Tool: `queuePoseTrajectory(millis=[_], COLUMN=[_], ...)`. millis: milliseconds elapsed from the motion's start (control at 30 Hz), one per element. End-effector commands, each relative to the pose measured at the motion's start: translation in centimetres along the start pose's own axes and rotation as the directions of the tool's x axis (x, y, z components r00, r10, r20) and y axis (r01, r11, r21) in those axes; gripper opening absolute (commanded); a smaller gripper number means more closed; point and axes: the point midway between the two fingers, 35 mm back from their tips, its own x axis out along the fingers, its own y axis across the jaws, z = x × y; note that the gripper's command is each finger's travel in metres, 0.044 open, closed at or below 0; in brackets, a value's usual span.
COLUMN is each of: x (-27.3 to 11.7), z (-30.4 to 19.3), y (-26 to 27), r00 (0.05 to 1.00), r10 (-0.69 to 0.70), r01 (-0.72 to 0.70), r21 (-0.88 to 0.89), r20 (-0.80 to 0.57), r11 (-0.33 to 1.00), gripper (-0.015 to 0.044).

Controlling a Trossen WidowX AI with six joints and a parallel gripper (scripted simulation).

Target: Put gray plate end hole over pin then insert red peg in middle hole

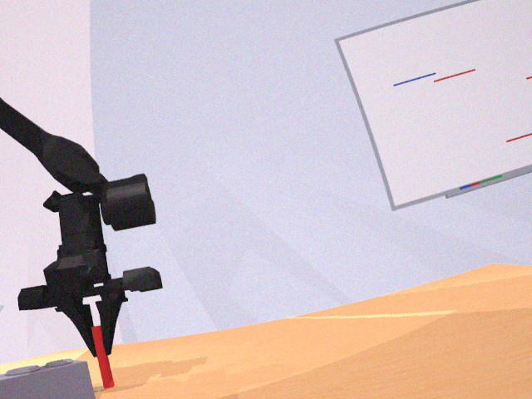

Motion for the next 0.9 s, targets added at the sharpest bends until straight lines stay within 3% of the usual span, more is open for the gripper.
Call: queuePoseTrajectory(millis=[0, 800, 867], x=[-0.6, -8.0, -7.0], z=[0.0, 0.0, 0.1], y=[0.2, 0.9, 0.9], r00=[1.0, 1.0, 1.0], r10=[0.002, 0.003, -0.001], r01=[-0.002, -0.003, 0.001], r21=[-0.006, -0.006, -0.004], r20=[0.003, 0.003, 0.0], r11=[1.0, 1.0, 1.0], gripper=[0.0, 0.0, 0.0])
